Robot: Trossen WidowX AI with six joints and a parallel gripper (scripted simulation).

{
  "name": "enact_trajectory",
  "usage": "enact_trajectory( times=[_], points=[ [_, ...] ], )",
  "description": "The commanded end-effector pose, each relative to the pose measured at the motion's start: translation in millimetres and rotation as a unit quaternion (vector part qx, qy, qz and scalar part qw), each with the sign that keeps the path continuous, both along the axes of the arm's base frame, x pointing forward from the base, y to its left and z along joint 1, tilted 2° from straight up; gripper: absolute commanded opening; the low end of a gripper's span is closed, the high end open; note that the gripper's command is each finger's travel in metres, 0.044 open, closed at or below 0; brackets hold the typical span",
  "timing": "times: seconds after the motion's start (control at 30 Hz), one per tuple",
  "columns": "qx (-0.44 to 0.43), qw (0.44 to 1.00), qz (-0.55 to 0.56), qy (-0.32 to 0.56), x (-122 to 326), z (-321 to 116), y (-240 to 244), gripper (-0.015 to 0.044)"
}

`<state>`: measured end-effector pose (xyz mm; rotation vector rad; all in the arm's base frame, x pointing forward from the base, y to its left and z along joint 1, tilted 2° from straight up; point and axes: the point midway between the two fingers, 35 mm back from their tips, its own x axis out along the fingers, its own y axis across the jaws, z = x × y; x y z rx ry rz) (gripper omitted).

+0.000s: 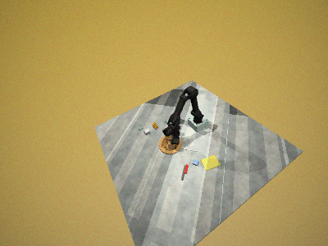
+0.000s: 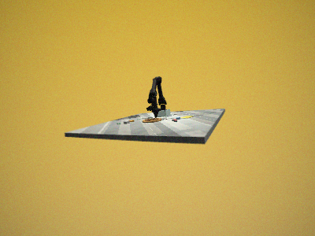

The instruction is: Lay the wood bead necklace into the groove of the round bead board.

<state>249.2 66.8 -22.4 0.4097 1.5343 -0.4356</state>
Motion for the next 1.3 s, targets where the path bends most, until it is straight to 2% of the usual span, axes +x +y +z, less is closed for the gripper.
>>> enact_trajectory(
  times=[0.0, 0.3, 0.87, 1.27],
  points=[
    [-0.001, 1.000, 0.002, 0.002, -2.4, -1.3, -1.2, 0.0000],
    [-0.001, 1.000, 0.002, 0.002, -2.6, -8.9, -1.3, 0.0000],
    [-0.001, 1.000, 0.000, 0.001, -1.4, -4.5, -0.8, 0.0440],
    [-0.001, 1.000, 0.002, 0.002, -1.4, -1.1, -0.7, 0.0440]
  ],
)
